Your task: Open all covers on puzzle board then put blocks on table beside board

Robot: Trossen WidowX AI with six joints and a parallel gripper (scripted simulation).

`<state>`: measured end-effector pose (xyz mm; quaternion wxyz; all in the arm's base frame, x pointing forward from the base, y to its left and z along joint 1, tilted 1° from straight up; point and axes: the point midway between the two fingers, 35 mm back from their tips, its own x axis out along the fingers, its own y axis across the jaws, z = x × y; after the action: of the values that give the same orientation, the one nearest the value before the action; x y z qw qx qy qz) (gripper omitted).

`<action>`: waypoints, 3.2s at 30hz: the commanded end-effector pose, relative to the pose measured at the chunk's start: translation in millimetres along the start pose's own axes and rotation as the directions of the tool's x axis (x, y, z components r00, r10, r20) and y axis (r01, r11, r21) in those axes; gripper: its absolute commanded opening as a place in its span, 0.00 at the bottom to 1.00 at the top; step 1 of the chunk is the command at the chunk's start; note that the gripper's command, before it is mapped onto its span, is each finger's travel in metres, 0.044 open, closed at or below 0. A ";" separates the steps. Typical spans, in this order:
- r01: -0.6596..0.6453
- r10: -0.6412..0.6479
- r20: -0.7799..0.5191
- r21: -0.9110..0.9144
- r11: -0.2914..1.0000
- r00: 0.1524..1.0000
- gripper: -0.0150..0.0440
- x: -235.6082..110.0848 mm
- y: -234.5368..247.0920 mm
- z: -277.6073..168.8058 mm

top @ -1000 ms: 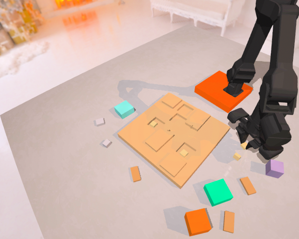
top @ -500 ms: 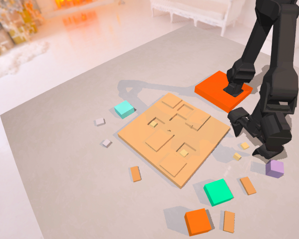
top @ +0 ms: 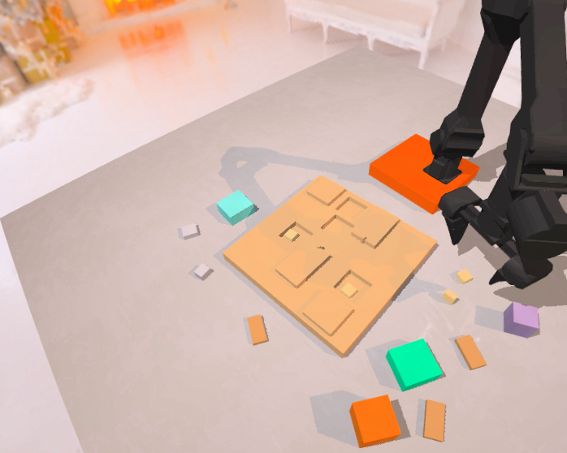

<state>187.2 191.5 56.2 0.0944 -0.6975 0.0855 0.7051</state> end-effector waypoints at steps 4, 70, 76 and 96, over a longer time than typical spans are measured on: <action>0.006 -0.006 -0.001 0.001 1.000 1.000 1.00 -26.2 1.2 1.0; 0.006 0.000 -0.019 0.329 -0.944 1.000 0.25 -5.9 64.8 -208.7; 0.006 0.000 -0.019 0.329 -0.944 1.000 0.25 15.3 65.3 -209.7; 0.006 0.000 -0.019 0.329 -0.944 1.000 0.25 27.4 65.9 -210.7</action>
<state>375.7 75.9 30.0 0.7125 -0.0247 0.7005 0.0335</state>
